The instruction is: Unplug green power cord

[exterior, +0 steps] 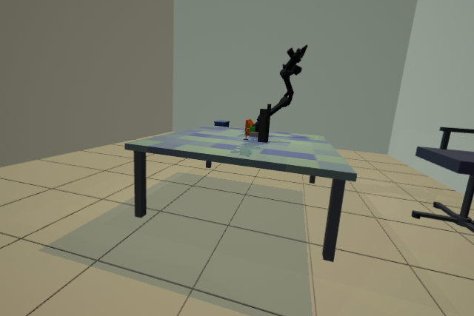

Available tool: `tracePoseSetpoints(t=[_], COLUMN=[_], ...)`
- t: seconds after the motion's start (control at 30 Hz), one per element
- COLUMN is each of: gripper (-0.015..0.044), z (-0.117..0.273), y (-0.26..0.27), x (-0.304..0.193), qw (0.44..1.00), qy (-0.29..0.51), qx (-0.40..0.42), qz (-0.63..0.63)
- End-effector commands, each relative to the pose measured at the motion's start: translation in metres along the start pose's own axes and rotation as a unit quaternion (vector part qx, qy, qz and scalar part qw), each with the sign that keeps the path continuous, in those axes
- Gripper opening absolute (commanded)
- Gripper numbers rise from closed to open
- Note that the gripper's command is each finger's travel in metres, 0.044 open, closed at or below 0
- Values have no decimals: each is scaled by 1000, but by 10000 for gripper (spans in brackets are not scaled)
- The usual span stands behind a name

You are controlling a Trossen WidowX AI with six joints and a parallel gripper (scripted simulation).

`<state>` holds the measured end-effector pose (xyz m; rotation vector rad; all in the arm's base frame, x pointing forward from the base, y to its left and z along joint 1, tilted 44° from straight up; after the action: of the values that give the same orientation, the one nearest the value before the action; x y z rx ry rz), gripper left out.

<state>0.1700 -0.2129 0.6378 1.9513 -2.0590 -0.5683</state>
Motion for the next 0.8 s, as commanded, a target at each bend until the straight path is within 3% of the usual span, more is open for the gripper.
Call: tracePoseSetpoints(t=[0.0,0.4,0.77], gripper=[160,160,160], z=[9,73,180], y=[-39,-166,-271], x=[30,98,117], qw=[996,931,795], qy=[-53,-174,-188], qx=[-68,-318,-575], qz=[7,51,36])
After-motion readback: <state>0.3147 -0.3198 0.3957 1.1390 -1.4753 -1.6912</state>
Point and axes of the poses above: the point midway between the two fingers, 35 mm back from their tips, its own z axis back along the fingers, its own y axis across the jaws, x = y × z, the point moved 6 cm from there along z, back along the fingers, and after that the axes turned 9 degrees about z, right-handed, at the moved point
